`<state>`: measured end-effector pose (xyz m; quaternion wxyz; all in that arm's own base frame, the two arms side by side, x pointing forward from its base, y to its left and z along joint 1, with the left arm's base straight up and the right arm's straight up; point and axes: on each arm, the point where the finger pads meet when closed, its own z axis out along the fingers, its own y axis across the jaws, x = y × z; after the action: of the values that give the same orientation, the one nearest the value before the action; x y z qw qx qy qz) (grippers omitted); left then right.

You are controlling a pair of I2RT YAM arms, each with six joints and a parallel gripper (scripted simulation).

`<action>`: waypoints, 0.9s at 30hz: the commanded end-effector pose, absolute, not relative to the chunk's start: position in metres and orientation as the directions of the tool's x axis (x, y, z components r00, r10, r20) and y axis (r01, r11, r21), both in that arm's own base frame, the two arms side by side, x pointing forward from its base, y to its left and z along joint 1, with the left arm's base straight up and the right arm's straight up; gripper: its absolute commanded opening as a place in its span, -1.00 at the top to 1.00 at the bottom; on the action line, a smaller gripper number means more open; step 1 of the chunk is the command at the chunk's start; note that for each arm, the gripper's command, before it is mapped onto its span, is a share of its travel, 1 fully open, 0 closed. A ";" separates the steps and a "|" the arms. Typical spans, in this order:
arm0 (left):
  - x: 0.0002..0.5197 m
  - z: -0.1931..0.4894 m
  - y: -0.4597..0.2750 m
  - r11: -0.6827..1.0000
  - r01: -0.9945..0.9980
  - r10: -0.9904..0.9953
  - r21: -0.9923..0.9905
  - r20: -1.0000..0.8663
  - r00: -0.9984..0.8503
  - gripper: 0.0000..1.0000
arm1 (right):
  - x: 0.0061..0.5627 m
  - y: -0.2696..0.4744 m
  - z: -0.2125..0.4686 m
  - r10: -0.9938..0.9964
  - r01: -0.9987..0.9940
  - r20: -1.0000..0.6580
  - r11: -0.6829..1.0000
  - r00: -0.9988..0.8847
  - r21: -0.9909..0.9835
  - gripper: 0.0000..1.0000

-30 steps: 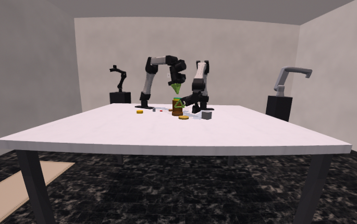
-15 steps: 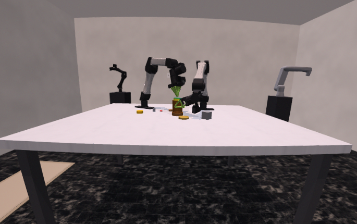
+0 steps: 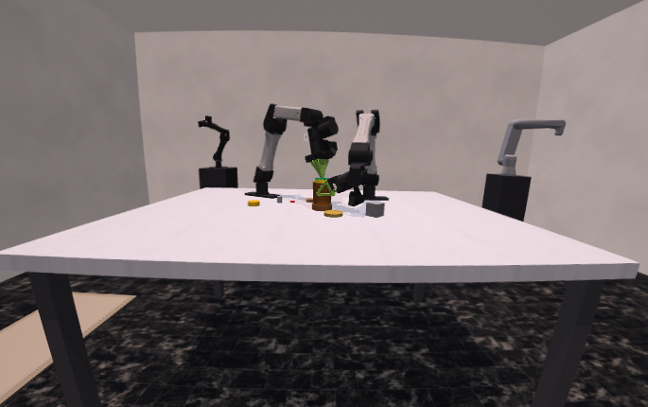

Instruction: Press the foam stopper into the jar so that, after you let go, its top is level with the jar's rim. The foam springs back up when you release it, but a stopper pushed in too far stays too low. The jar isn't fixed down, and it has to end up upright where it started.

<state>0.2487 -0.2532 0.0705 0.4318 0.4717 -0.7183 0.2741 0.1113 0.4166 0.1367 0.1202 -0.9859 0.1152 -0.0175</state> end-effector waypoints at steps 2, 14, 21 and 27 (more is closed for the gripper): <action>0.249 0.065 -0.258 0.431 -0.902 -0.426 -0.030 0.874 -0.232 -0.28 | 0.111 0.416 0.134 -0.226 -0.217 0.011 -0.945 0.974 -0.246 1.00; 0.249 0.065 -0.258 0.431 -0.902 -0.426 -0.030 0.874 -0.232 -0.28 | 0.111 0.416 0.139 -0.227 -0.216 0.011 -0.940 0.974 -0.266 1.00; 0.249 0.065 -0.258 0.431 -0.902 -0.426 -0.030 0.874 -0.232 -0.28 | 0.110 0.414 0.114 -0.226 -0.219 0.009 -0.955 0.974 -0.201 1.00; 0.249 0.065 -0.258 0.431 -0.902 -0.426 -0.030 0.874 -0.232 -0.28 | 0.110 0.414 0.111 -0.226 -0.219 0.008 -0.955 0.974 -0.202 1.00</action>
<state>0.2487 -0.2532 0.0705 0.4318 0.4717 -0.7183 0.2741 0.1113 0.4166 0.1304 0.1218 -0.9857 0.1152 -0.0179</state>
